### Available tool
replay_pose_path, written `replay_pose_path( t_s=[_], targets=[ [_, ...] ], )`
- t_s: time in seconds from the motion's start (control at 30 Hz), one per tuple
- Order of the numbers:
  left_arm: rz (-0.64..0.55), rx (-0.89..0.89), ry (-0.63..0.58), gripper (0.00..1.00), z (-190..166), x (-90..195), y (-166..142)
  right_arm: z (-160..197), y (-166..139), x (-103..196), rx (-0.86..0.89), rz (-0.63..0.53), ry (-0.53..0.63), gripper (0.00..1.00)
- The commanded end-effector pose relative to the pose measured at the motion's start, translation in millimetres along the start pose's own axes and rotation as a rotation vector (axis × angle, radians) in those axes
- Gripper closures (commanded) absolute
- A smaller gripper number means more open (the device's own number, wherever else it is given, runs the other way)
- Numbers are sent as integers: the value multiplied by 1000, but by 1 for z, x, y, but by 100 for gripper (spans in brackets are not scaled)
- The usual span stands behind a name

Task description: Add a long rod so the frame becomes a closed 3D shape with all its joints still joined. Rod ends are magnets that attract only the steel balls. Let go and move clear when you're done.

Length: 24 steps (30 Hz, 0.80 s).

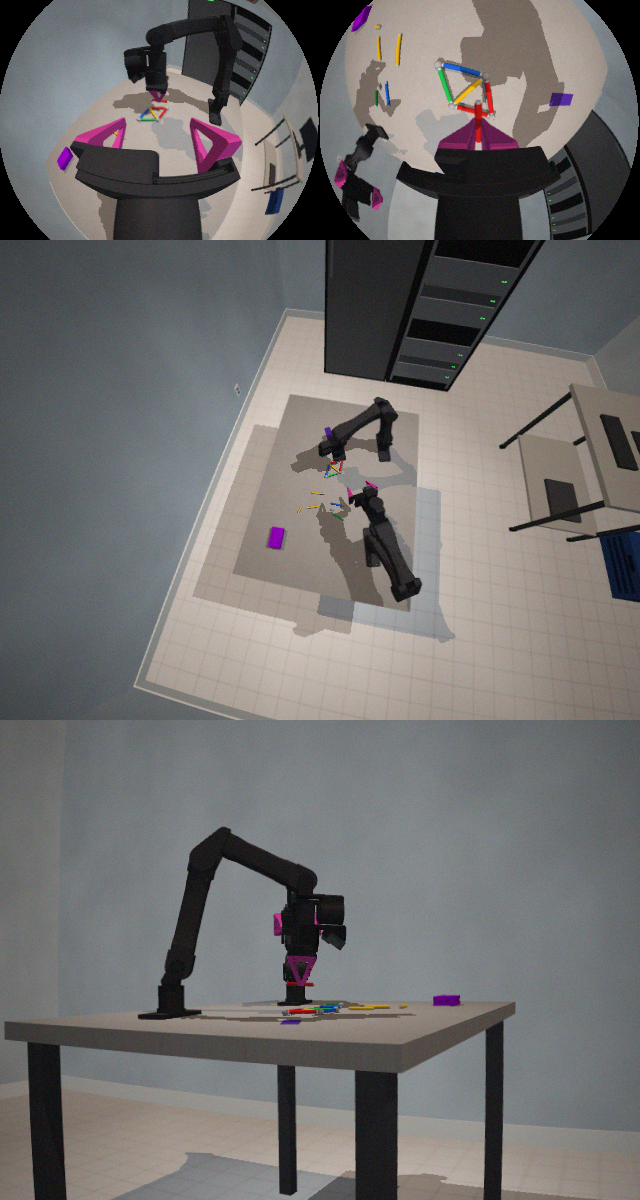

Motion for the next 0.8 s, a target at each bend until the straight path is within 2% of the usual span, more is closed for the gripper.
replay_pose_path(
  t_s=[0.0,0.33,0.53,0.77],
  targets=[
    [-22,0,-7,0,-2,3,6,0,9,14,-56,-50,7,100],
    [-22,0,-7,0,-2,3,6,0,9,14,-56,-50,7,100],
    [-22,0,-7,0,-2,3,6,1,15,12,-17,-107,-9,100],
    [-22,0,-7,0,-2,3,6,2,29,18,60,-301,-45,100]
  ],
)
Point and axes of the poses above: on each arm, the point where the finger pads meet when closed, its own x axis back along the fingers, its own z axis across the jaws, y = z × x, the point moved 1 cm from there along x, back along the fingers, and after that the axes turned 10 degrees about x, right-handed, at the moved point
